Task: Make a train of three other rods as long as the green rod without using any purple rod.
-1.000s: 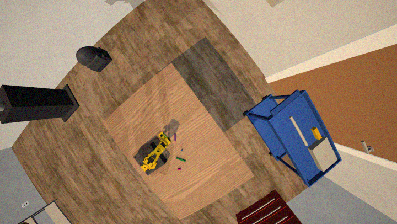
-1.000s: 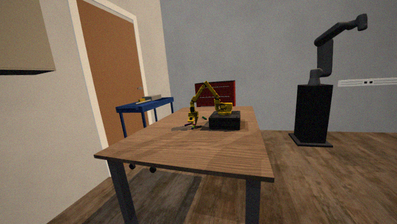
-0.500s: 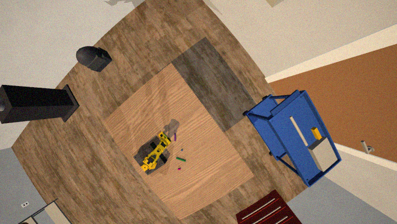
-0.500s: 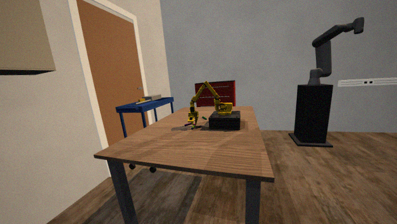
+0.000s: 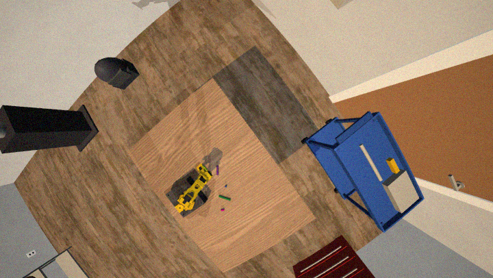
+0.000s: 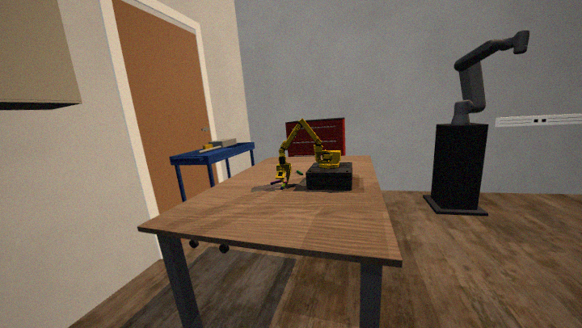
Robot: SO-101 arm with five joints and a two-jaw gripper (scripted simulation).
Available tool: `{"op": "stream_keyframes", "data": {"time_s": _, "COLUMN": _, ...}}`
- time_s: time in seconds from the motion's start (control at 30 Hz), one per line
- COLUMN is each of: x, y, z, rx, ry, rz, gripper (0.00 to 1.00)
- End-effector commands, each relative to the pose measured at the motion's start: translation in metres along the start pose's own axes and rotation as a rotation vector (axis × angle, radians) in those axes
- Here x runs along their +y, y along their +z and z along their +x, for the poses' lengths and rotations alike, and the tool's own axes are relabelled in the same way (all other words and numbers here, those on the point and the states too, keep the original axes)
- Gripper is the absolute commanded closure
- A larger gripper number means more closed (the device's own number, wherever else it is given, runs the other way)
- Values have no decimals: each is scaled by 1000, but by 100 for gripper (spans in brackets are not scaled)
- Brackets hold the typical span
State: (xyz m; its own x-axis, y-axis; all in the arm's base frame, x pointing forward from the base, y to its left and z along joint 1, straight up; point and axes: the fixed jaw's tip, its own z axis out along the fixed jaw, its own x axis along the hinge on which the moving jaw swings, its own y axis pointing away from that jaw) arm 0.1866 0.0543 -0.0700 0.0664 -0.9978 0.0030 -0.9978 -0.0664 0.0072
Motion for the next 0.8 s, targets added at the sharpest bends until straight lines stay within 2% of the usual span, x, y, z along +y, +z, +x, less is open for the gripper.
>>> {"op": "stream_keyframes", "data": {"time_s": 0.0, "x": 5, "y": 2, "z": -1, "rx": 3, "ry": 2, "rz": -19, "gripper": 100}}
{"op": "stream_keyframes", "data": {"time_s": 0.77, "x": 5, "y": 2, "z": -1, "rx": 3, "ry": 2, "rz": -19, "gripper": 94}}
